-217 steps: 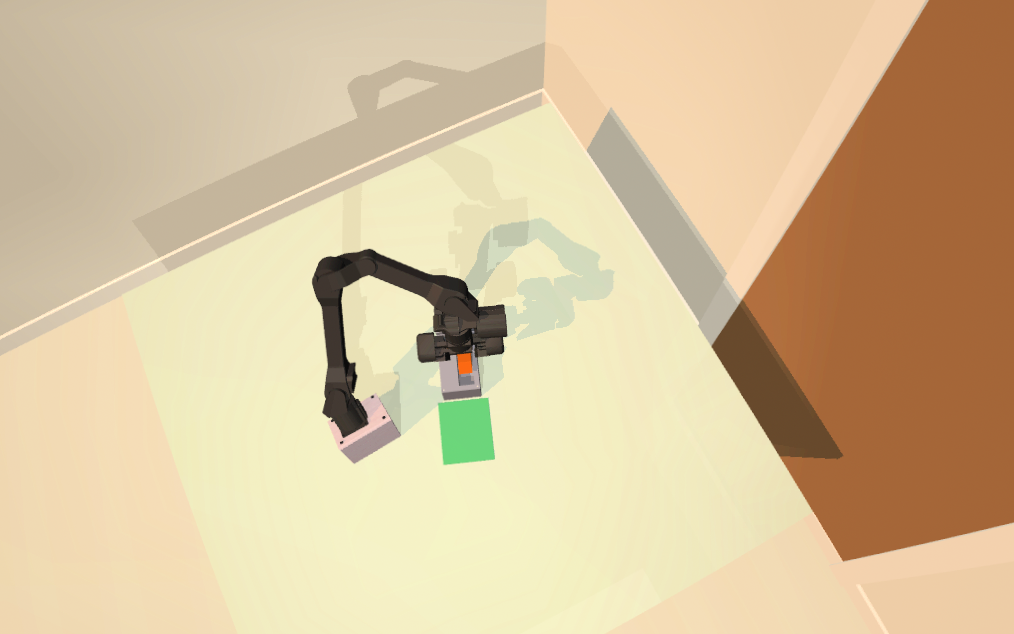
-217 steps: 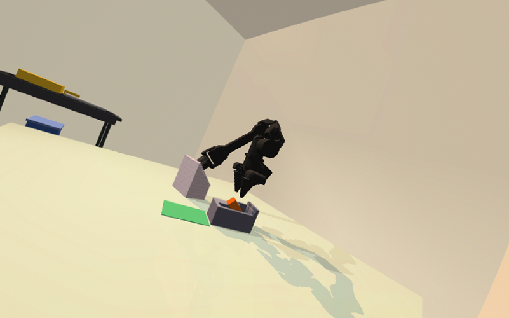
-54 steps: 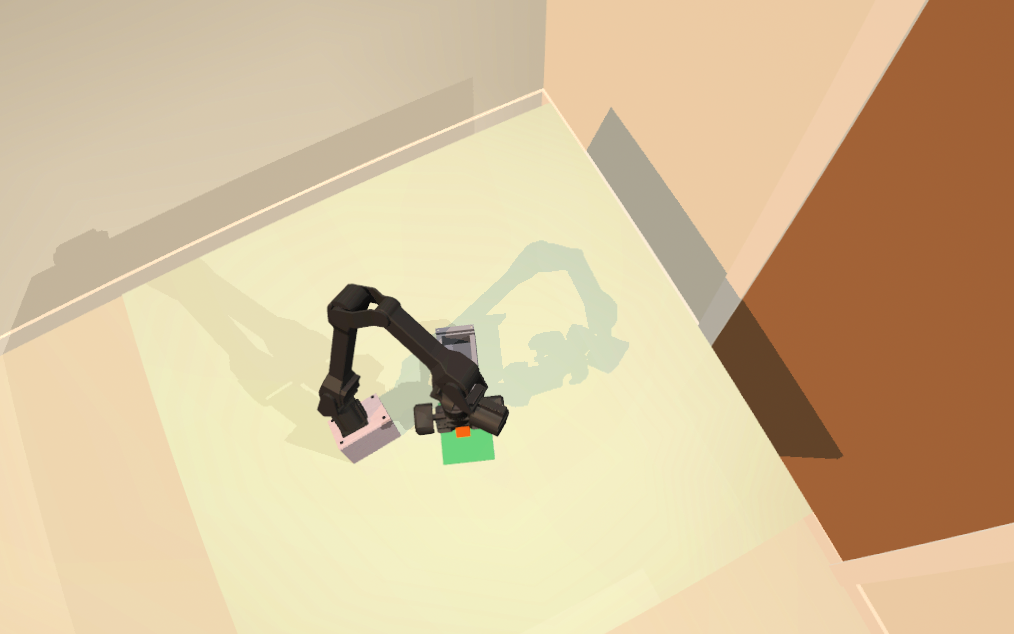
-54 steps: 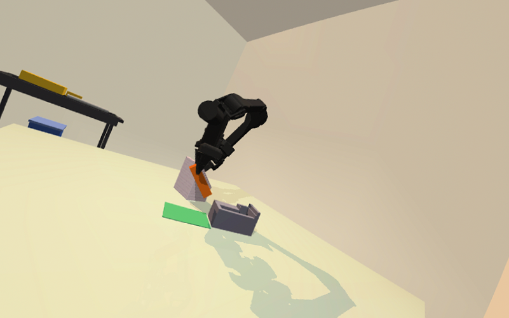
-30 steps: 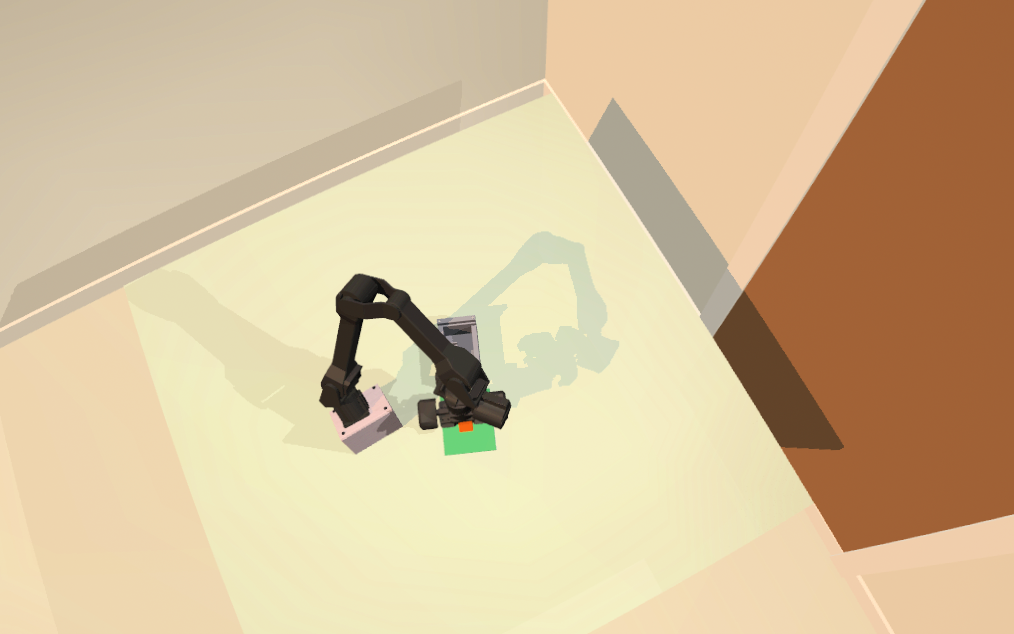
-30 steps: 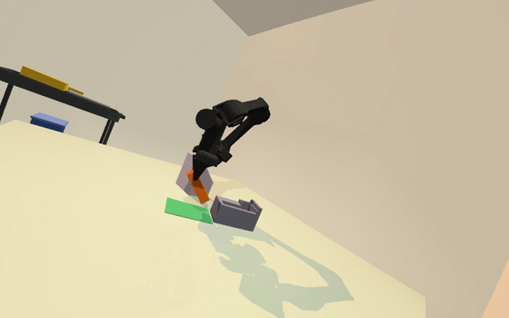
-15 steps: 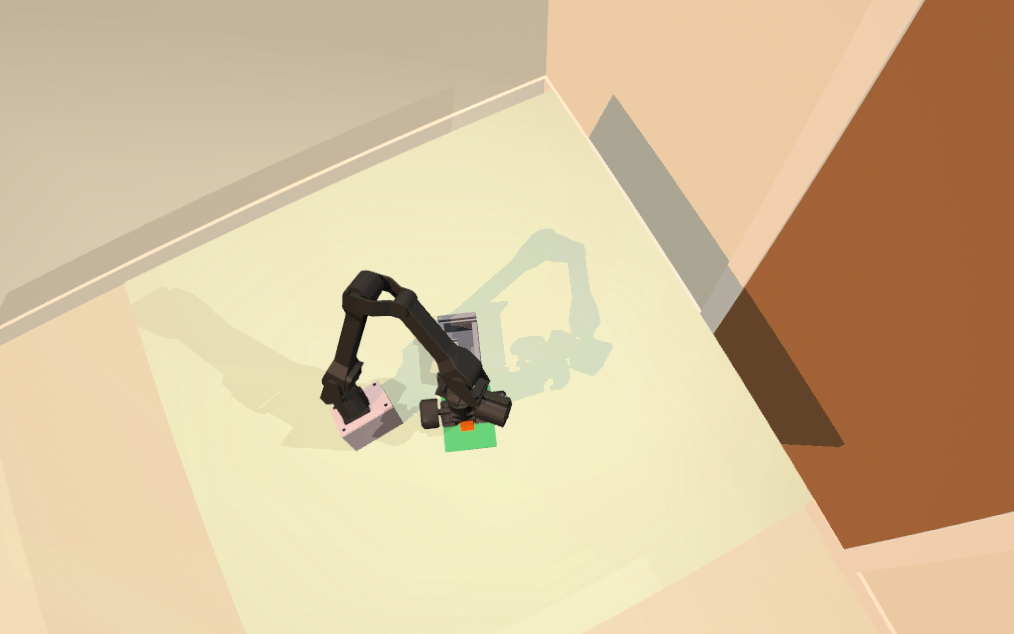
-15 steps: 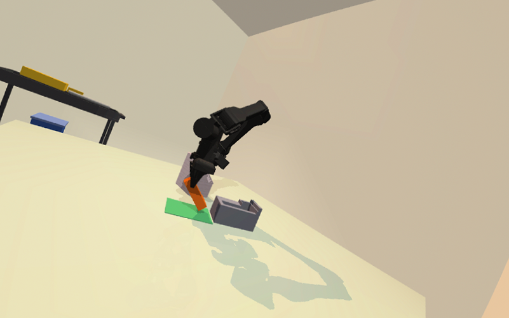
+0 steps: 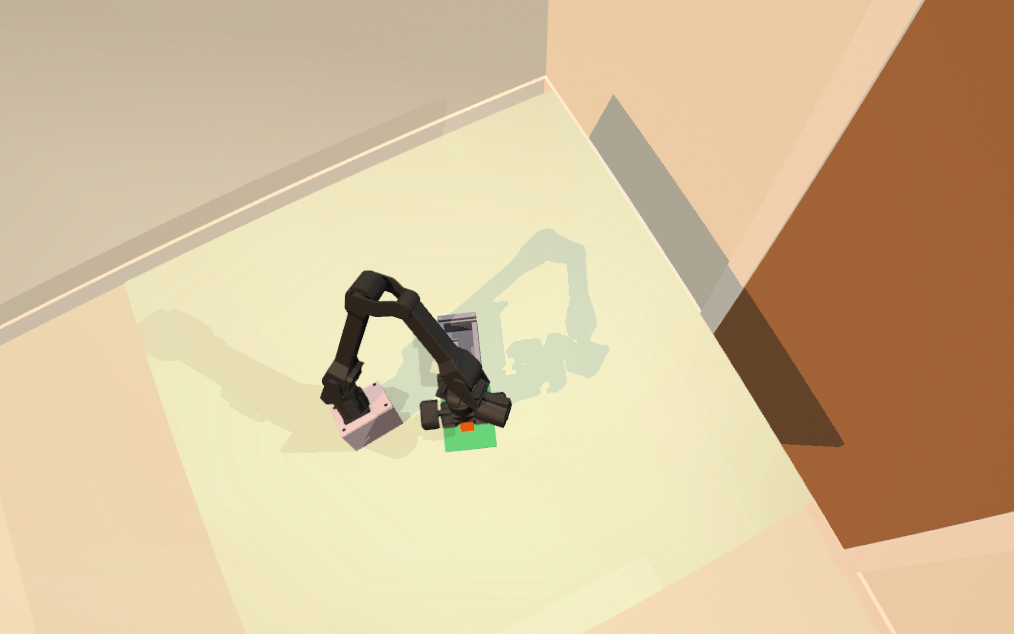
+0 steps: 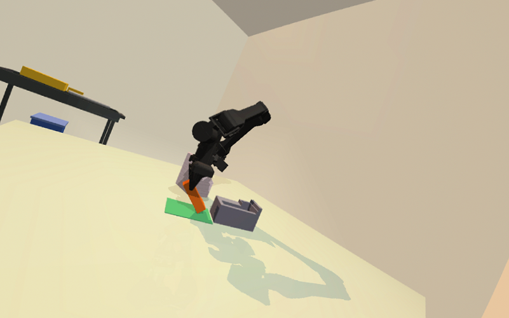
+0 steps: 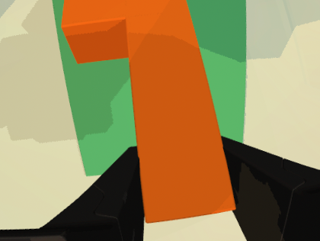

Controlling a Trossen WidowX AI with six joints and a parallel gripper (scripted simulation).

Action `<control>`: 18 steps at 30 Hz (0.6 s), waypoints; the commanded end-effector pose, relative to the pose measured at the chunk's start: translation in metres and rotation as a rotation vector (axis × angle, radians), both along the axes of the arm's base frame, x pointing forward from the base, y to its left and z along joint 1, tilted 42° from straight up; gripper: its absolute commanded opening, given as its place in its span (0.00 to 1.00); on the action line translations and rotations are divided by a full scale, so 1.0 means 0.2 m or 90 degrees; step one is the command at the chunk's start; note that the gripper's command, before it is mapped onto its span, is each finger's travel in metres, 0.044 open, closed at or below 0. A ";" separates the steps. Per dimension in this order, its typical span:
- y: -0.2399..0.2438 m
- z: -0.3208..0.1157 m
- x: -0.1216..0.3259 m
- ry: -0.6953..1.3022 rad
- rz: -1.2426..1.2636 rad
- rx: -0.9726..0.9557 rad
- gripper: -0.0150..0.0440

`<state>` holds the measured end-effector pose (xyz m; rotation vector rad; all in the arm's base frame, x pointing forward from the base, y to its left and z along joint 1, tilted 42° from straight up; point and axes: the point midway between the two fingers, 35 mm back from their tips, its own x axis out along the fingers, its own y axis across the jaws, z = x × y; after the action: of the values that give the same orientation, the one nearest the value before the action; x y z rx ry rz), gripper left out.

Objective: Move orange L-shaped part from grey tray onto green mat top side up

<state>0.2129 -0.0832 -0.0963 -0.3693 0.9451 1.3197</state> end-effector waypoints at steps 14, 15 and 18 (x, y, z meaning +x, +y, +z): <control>-0.21 0.23 0.03 0.001 -0.003 -0.001 0.93; -0.26 0.29 0.02 0.001 -0.004 -0.001 0.93; -0.29 0.33 0.02 0.001 -0.004 0.000 0.93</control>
<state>0.2188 -0.1347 -0.0403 -0.3630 0.9462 1.3066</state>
